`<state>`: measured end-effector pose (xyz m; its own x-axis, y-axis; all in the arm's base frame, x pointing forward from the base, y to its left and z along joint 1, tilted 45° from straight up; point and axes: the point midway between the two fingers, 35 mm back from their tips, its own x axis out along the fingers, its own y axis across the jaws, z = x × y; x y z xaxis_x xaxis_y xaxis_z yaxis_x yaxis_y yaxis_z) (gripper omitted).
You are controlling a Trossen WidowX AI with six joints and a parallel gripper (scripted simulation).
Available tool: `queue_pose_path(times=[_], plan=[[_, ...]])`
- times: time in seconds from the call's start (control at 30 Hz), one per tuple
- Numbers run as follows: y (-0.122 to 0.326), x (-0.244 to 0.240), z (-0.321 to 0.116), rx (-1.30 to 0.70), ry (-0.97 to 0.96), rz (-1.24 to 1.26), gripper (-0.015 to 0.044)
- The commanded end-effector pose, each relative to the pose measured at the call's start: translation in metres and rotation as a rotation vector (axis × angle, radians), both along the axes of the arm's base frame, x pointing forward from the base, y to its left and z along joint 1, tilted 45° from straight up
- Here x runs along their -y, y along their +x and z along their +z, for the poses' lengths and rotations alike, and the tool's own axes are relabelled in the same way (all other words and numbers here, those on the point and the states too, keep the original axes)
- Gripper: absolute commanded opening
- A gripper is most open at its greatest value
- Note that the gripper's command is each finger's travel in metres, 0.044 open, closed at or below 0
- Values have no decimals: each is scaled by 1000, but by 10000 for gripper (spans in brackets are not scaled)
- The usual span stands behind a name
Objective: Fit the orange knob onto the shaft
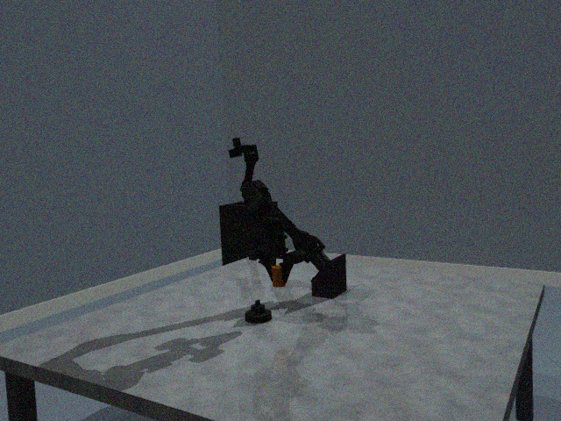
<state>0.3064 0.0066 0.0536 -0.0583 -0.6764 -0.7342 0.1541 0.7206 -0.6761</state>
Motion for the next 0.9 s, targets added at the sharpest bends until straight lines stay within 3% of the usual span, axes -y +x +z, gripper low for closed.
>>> queue_pose_path(times=[0.0,0.87], plan=[[8,8,8,18,0,10,0],[23,66,28,17,-36,14,0]])
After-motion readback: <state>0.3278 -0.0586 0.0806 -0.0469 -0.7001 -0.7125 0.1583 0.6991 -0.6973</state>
